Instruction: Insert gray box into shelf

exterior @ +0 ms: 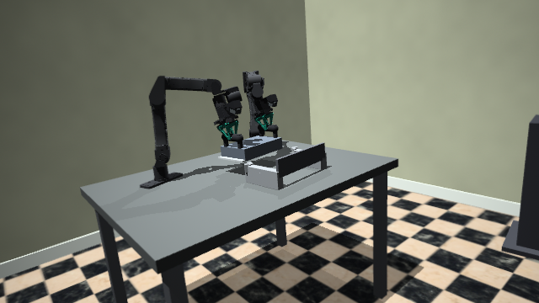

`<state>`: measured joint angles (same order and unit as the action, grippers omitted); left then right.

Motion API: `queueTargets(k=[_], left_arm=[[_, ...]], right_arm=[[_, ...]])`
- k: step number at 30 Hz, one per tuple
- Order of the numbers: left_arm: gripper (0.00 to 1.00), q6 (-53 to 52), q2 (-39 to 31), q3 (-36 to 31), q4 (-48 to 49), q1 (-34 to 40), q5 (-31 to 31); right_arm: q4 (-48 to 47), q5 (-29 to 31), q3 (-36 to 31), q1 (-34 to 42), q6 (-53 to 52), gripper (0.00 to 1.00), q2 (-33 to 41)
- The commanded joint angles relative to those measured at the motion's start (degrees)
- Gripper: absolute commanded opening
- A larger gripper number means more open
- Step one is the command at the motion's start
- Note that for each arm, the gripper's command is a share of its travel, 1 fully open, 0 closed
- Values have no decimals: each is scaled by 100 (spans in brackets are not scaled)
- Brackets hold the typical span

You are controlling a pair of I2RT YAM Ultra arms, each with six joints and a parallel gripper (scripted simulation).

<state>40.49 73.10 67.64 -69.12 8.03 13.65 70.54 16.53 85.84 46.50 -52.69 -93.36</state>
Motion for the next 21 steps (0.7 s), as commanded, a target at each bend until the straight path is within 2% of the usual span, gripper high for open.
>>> queueTargets(k=[1, 4, 6, 9, 11, 15, 21], left_arm=[[15, -132, -270, 320, 311, -46, 153], [15, -90, -307, 238, 388, 93, 184], [15, -116, -318, 272, 384, 97, 179], [15, -108, -320, 271, 367, 97, 180], [15, -214, 93, 282, 457, -42, 90], [15, -192, -128, 361, 371, -36, 112], [15, -242, -165, 398, 402, -52, 152]], right_arm=[[-272, 243, 277, 113, -129, 15, 358], [-294, 242, 243, 90, -93, 15, 356], [-302, 251, -61, -76, -85, 15, 365], [-291, 254, 88, -61, -95, 15, 358], [-362, 211, -183, -120, -90, 15, 382], [-333, 241, 90, -112, -42, 15, 478], [-382, 224, 70, -156, -102, 15, 509]])
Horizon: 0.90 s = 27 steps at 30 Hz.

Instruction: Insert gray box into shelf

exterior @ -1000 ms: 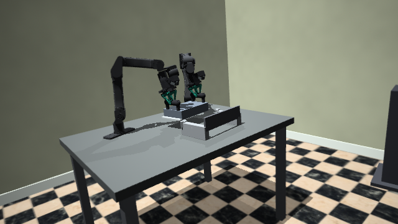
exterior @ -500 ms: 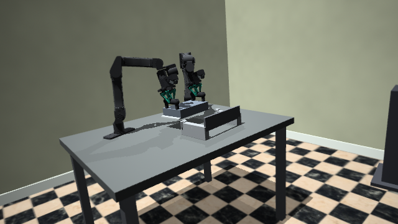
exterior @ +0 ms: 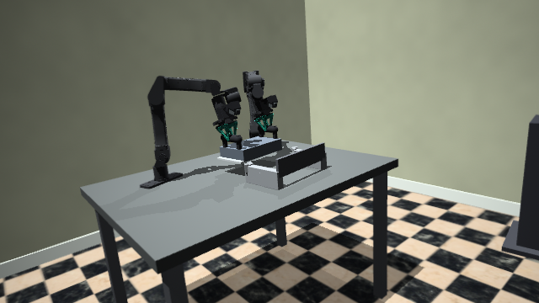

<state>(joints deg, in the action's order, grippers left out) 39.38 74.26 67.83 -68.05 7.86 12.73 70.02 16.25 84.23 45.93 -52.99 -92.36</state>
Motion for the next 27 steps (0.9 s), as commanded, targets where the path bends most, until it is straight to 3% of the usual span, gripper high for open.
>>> queueTargets(k=[1, 2, 5, 7, 11, 15, 17, 27], left_arm=[[15, -158, 65, 385, 318, -42, 234], [15, -172, 86, 374, 336, -25, 228], [15, -145, -67, 375, 320, 6, 226], [15, -200, 203, 474, 359, 33, 209], [15, -181, -175, 484, 335, 48, 224], [15, -209, -127, 501, 347, 22, 204], [15, -244, 241, 497, 386, 35, 187], [15, -234, -37, 500, 477, 66, 180]], right_arm=[[-338, 250, 73, -110, -69, 15, 388], [-345, 249, -163, -122, -63, 15, 339], [-328, 252, 82, -111, -65, 15, 344], [-310, 267, 179, -157, -20, 15, 458], [-326, 249, 182, -85, -64, 15, 431], [-332, 231, 9, -189, -64, 15, 439], [-317, 228, -15, -197, -66, 15, 424], [-385, 232, -104, -233, -50, 15, 429]])
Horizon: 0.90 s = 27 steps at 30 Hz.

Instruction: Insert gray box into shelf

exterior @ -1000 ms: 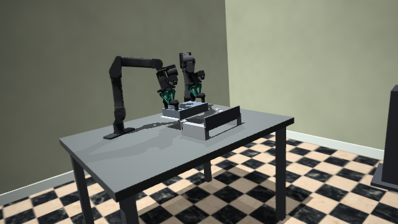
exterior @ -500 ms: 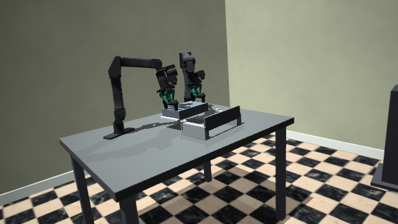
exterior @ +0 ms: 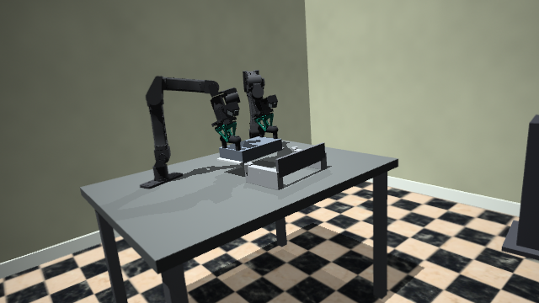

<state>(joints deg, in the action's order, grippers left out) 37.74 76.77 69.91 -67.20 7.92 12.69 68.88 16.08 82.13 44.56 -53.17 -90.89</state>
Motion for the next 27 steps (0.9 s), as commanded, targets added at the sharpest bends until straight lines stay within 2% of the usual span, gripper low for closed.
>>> queueTargets(k=[1, 5, 6, 12, 14, 15, 17, 21, 27], left_arm=[[15, -65, -285, 286, 395, 75, 184], [15, -63, -111, 38, 507, -45, 129], [15, -43, -241, -83, 565, 74, 151], [15, -43, -267, 42, 532, -38, 154], [15, -39, -269, 16, 590, -49, 194], [15, -51, -228, -272, 614, -61, 186], [15, -43, -265, -33, 574, -44, 182], [15, -104, -294, -16, 591, -90, 163], [15, -58, -292, -25, 563, -92, 177]], right_arm=[[-267, 253, 167, -106, 9, 15, 339], [-247, 279, 182, -101, 6, 15, 312], [-274, 269, -168, -107, 17, 15, 276], [-308, 274, 94, -97, 6, 15, 302], [-421, 267, -218, -73, 0, 15, 249], [-416, 260, -73, -52, 0, 15, 258], [-378, 274, 78, -35, -26, 15, 273], [-430, 263, 81, 57, -46, 15, 82], [-395, 255, 73, -14, 7, 15, 236]])
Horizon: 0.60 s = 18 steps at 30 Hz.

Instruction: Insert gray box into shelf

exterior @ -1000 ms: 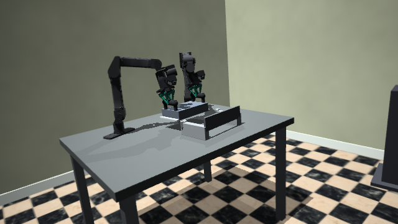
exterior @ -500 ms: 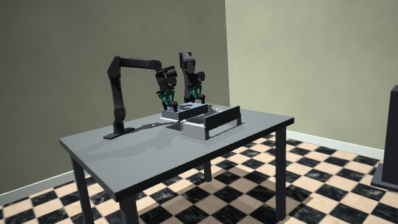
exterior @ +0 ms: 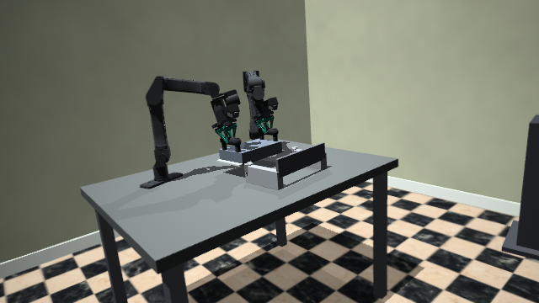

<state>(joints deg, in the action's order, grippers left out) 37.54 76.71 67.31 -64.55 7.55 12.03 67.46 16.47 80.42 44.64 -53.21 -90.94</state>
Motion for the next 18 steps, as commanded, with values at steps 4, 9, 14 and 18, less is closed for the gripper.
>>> queueTargets(k=[4, 9, 14, 18], left_arm=[[15, -59, -271, 246, 303, -69, 236], [15, -125, -84, 301, 337, -104, 214], [15, -219, 53, 360, 377, -182, 236], [15, -208, -127, 446, 365, -210, 237]], right_arm=[[-258, 198, 253, -108, 42, 15, 144], [-252, 202, 297, -143, 107, 15, 141], [-271, 209, 365, -222, 204, 15, 14], [-260, 217, 431, -254, 194, 15, 175]])
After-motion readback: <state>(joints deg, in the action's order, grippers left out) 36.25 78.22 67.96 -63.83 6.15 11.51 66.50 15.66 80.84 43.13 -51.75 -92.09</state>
